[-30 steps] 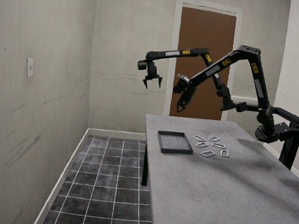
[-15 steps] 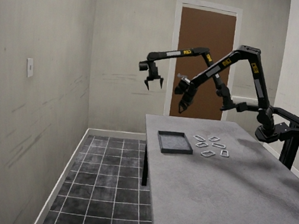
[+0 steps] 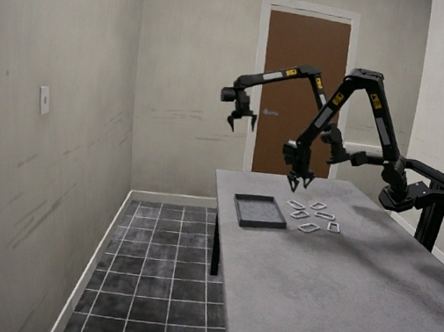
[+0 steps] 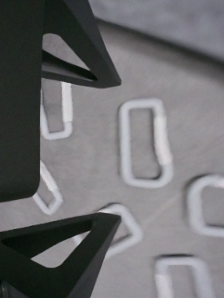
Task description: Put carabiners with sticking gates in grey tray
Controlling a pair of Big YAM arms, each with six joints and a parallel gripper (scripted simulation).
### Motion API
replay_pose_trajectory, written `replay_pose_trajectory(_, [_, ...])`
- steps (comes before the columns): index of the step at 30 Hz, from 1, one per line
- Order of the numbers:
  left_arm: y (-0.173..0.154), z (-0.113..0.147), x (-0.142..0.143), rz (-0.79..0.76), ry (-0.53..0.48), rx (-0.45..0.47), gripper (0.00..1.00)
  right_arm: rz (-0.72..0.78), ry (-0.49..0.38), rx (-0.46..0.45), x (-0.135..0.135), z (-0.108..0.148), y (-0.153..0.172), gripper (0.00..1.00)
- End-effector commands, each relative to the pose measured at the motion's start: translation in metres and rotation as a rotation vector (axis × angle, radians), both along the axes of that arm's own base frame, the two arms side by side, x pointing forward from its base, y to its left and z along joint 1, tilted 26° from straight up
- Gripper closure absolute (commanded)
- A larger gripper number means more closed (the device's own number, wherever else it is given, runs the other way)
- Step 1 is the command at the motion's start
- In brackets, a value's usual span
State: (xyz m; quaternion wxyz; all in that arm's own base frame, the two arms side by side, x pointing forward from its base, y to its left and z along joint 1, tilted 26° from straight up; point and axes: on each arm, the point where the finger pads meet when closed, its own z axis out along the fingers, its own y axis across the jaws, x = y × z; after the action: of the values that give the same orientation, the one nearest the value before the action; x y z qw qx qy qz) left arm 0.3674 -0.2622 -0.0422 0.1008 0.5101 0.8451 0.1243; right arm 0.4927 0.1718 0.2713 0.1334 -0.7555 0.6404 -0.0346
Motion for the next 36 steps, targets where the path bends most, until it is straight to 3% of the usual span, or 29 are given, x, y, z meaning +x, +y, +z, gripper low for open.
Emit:
replay_pose_trajectory(1, [0.031,-0.032,-0.022,-0.177,0.077,0.097,0.21,-0.019,-0.039,0.048,-0.02,0.001,0.019,0.0])
replay_pose_trajectory(10, [0.094,-0.078,-0.075,-0.486,0.158,0.247,0.21,0.0,-0.074,0.192,-0.104,-0.042,0.061,0.0])
replay_pose_trajectory(12, [0.094,-0.078,-0.075,-0.486,0.158,0.247,0.21,0.0,-0.074,0.192,-0.104,-0.042,0.061,0.0])
replay_pose_trajectory(18, [0.131,-0.096,-0.097,-0.681,0.122,0.341,0.21,0.035,-0.074,0.346,-0.199,-0.098,0.081,0.0])
replay_pose_trajectory(27, [0.171,-0.103,-0.121,-0.72,0.106,0.413,0.21,0.109,-0.042,0.498,-0.301,-0.168,0.076,0.0])
replay_pose_trajectory(29, [0.171,-0.103,-0.121,-0.72,0.106,0.413,0.21,0.109,-0.042,0.498,-0.301,-0.168,0.076,0.0])
replay_pose_trajectory(36, [0.162,-0.099,-0.112,-0.703,0.064,0.404,0.21,0.157,-0.006,0.568,-0.351,-0.21,0.064,0.0])
